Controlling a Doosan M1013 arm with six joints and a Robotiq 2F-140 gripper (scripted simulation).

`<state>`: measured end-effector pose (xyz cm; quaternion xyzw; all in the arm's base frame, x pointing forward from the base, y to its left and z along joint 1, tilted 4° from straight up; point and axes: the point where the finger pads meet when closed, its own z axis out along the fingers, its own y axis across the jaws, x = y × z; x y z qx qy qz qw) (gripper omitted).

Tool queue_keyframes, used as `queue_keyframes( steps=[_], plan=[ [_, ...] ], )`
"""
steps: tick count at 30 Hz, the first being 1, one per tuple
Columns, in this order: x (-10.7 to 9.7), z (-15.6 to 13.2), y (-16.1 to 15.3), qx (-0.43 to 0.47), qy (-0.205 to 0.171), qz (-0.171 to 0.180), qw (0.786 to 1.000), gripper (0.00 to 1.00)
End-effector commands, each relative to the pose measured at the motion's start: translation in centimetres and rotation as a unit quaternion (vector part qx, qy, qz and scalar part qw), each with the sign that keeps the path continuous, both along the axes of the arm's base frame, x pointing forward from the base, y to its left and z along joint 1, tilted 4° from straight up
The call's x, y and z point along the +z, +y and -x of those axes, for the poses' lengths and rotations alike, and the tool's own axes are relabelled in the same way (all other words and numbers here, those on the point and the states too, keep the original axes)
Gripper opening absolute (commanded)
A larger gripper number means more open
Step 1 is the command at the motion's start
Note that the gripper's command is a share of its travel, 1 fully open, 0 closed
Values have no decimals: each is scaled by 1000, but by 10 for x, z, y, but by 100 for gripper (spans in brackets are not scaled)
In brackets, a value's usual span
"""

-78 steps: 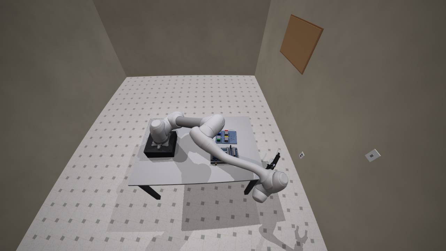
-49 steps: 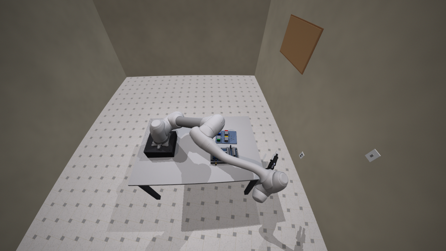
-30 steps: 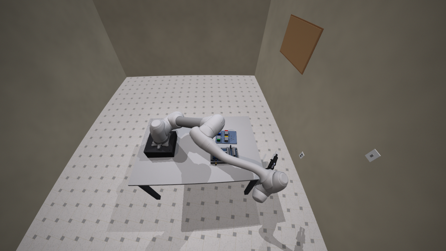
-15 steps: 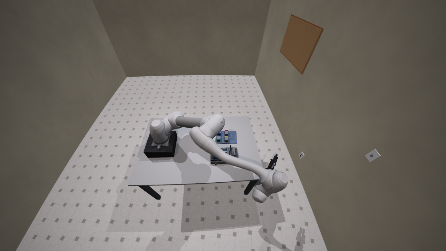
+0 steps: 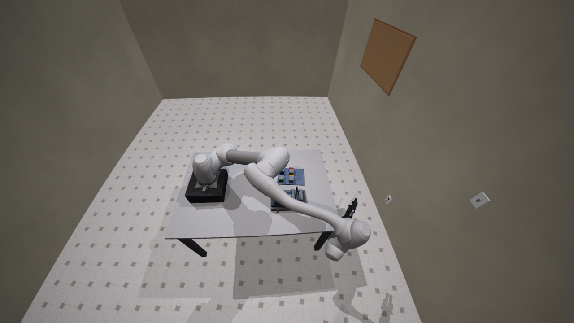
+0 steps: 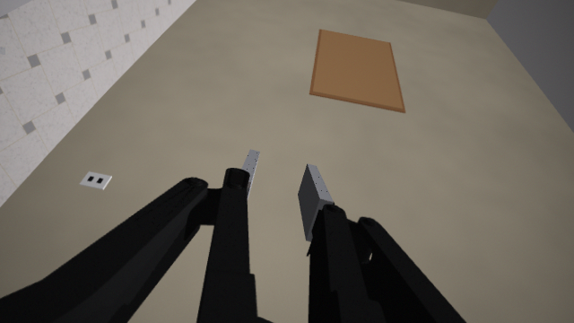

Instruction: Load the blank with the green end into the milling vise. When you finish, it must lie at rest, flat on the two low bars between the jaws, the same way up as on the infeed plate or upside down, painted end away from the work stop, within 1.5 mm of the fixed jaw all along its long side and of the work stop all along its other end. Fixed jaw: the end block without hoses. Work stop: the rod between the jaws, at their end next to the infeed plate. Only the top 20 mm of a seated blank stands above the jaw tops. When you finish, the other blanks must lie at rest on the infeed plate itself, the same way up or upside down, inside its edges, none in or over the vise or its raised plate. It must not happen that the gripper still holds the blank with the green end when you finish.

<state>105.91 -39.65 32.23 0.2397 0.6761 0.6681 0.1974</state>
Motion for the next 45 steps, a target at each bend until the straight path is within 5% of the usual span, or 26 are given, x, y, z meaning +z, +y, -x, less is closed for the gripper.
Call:
queue_keyframes(
  steps=[1, 7, 8, 24, 45],
  plan=[
    [0, 0, 0, 0, 0, 0, 1000, 25],
    [0, 0, 0, 0, 0, 0, 1000, 25],
    [0, 0, 0, 0, 0, 0, 1000, 100],
    [0, 0, 0, 0, 0, 0, 1000, 100],
    [-5, 29, 36, -63, 116, 54, 990, 100]
  ],
)
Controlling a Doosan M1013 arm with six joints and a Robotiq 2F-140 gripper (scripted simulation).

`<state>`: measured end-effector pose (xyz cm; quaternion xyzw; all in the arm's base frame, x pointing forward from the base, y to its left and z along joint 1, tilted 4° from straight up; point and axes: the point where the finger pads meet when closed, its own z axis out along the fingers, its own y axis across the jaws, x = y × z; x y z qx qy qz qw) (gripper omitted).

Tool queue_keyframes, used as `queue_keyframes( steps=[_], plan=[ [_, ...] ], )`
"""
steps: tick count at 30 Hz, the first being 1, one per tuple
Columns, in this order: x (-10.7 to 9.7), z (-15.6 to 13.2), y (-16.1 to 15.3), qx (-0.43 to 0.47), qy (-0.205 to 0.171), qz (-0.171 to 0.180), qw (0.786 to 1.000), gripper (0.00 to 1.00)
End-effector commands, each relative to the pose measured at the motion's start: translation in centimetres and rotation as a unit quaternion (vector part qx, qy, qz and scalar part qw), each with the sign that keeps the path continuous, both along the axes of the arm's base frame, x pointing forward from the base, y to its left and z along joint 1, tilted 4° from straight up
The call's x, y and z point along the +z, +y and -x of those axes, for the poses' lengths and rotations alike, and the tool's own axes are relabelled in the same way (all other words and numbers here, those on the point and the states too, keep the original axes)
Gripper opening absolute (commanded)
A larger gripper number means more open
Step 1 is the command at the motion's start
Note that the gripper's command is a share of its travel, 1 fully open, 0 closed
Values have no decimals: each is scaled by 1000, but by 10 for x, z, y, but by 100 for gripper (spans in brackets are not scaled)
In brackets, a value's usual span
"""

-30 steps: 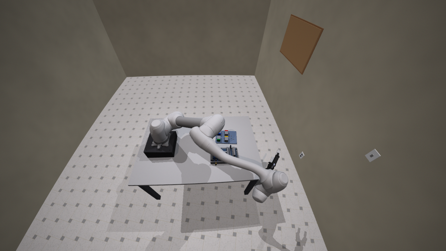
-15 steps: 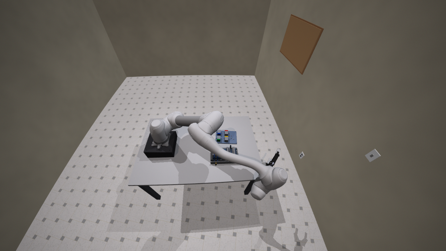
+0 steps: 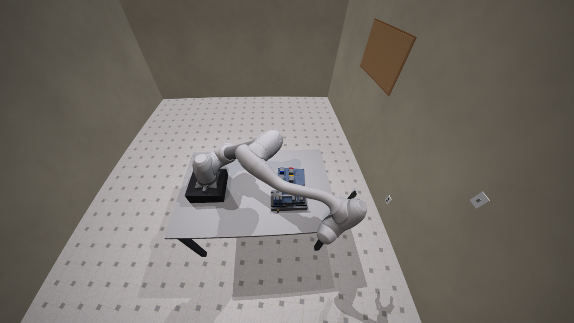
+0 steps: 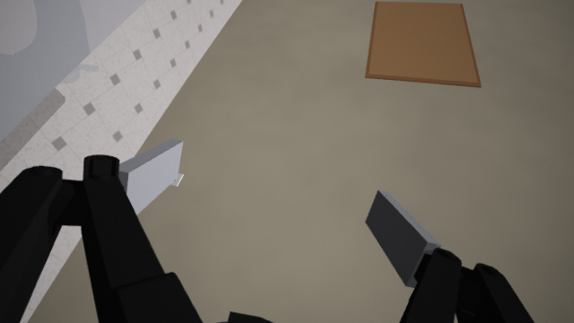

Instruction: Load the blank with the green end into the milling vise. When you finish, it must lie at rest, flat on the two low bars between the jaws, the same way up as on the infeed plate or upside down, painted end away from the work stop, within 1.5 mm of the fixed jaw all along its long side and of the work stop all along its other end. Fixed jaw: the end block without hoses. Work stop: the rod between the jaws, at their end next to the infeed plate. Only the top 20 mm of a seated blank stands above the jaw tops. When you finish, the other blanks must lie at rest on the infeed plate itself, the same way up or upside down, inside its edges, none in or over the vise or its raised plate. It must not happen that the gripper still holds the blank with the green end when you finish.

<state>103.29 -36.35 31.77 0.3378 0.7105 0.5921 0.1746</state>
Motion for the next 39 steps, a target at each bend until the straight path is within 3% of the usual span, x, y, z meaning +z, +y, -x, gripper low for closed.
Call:
queue_keyframes(
  steps=[1, 18, 39],
  plan=[
    [0, 4, 5, -9, 16, 8, 1000, 100],
    [-4, 26, 33, -60, 107, 50, 991, 100],
    [-9, 55, 69, -123, 221, 103, 962, 100]
  ],
)
